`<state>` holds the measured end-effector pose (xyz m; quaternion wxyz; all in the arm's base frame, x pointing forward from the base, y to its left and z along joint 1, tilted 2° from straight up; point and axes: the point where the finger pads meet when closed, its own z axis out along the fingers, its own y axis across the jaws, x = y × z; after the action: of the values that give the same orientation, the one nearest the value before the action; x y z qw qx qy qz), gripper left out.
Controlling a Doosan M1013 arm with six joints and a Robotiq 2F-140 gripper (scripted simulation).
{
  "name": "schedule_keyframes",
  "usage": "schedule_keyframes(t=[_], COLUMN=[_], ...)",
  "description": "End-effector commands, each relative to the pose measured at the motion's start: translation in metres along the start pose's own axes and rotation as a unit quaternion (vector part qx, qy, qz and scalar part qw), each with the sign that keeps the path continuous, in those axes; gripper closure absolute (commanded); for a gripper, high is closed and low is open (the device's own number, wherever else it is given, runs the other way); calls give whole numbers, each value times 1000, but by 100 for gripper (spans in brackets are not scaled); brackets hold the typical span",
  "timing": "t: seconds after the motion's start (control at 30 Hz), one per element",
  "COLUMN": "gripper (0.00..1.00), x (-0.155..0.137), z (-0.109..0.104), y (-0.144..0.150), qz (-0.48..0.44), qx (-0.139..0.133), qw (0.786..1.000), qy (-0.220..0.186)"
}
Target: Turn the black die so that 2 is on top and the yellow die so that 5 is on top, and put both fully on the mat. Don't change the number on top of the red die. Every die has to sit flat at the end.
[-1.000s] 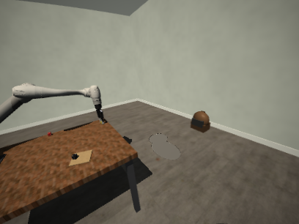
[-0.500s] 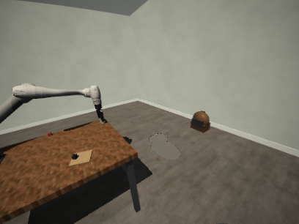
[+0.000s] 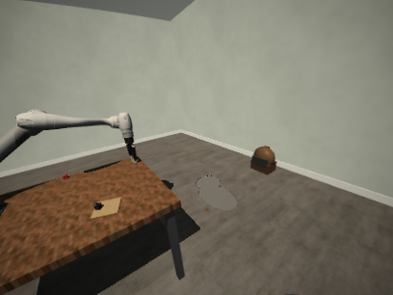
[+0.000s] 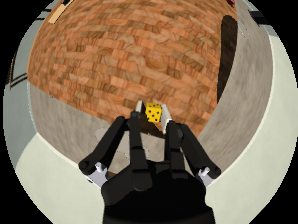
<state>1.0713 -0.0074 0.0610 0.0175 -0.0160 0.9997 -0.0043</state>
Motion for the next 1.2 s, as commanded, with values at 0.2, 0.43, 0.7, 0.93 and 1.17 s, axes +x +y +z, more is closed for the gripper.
schedule_keyframes(t=[0.2, 0.43, 0.7, 0.93, 1.17], gripper=[65, 76, 76, 76, 76], x=[0, 0, 0, 0, 0], z=[0, 0, 0, 0, 0], y=[0, 0, 0, 0, 0], qz=[0, 0, 0, 0, 0], qx=[0, 0, 0, 0, 0], qw=[1000, 1000, 1000, 1000, 1000], qy=[0, 0, 0, 0, 0])
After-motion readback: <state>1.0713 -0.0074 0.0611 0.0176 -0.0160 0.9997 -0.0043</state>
